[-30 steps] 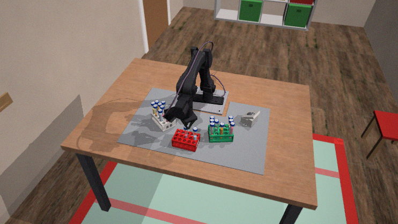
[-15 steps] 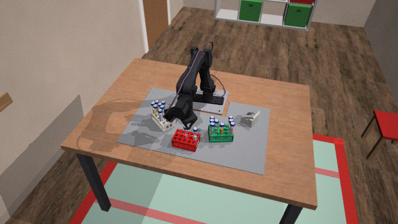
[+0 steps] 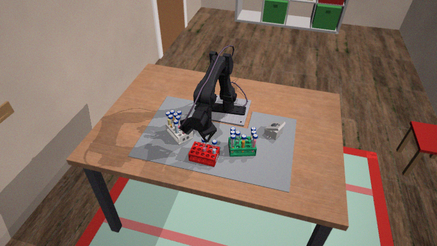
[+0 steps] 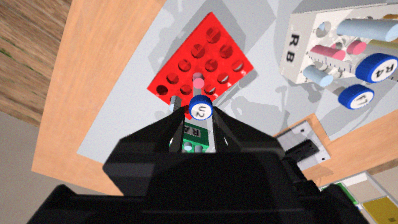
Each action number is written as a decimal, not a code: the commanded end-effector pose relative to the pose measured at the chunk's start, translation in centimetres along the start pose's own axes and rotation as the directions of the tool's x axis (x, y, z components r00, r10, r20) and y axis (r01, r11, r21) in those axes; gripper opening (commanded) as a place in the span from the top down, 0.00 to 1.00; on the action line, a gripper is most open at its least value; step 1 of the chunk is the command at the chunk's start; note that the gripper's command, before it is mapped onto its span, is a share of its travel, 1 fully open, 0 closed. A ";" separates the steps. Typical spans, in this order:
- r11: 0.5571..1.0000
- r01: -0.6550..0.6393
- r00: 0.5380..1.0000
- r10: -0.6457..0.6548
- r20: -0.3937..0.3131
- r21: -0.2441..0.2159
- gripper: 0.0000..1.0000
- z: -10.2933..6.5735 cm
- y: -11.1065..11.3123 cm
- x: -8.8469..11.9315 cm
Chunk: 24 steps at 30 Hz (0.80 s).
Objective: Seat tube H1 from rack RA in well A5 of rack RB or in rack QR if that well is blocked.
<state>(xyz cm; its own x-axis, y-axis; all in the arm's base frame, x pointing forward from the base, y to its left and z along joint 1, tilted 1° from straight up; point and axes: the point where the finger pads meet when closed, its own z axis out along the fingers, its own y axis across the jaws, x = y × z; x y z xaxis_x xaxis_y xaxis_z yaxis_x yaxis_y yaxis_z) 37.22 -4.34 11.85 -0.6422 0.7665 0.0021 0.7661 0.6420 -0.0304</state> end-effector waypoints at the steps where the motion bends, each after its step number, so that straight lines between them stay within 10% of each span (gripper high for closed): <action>1: 0.999 -0.005 0.999 0.007 0.040 -0.043 0.70 -2.6 0.1 -0.6; 24: 0.999 0.002 0.999 -0.001 0.038 -0.042 0.70 -7.4 0.0 0.8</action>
<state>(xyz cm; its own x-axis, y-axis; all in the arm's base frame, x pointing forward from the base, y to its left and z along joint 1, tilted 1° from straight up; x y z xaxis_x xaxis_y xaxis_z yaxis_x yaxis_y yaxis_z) 37.51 -4.37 17.15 -0.6373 0.7697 -0.0372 0.7700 0.6380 0.0077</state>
